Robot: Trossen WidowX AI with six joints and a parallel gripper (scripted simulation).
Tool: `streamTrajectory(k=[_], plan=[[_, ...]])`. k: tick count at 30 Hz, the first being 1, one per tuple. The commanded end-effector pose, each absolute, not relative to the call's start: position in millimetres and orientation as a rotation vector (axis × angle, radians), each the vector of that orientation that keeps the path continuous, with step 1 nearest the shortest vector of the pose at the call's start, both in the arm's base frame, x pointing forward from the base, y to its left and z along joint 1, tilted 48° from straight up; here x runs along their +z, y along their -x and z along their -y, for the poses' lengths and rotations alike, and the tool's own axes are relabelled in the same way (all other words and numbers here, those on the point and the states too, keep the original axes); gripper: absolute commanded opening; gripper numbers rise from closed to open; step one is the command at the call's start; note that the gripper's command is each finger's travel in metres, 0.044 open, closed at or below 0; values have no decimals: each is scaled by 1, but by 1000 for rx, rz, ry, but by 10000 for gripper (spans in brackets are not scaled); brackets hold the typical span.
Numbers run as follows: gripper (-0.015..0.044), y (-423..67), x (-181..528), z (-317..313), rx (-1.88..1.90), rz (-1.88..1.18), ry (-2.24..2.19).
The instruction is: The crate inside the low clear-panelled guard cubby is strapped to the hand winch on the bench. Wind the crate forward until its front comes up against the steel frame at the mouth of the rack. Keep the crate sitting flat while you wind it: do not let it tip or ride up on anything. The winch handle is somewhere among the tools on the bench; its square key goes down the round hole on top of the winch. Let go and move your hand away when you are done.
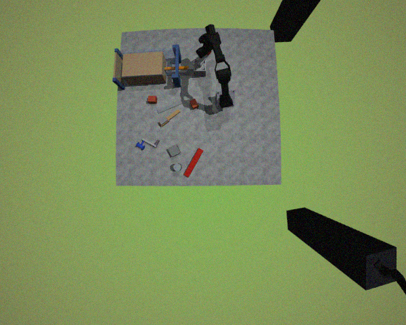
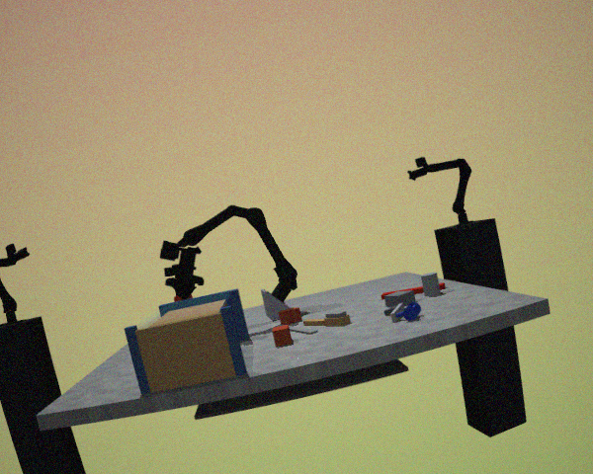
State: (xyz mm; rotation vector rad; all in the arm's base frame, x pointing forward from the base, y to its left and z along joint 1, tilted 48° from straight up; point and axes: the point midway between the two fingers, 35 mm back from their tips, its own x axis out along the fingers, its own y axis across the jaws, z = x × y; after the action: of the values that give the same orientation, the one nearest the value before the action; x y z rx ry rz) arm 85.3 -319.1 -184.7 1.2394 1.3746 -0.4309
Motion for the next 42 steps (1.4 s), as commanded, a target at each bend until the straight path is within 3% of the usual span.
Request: streamTrajectory(k=[1,42], plan=[[0,-103,-192,325,-418,-1352,-1228],[0,-152,-198,333,-416,-1349,-1228]])
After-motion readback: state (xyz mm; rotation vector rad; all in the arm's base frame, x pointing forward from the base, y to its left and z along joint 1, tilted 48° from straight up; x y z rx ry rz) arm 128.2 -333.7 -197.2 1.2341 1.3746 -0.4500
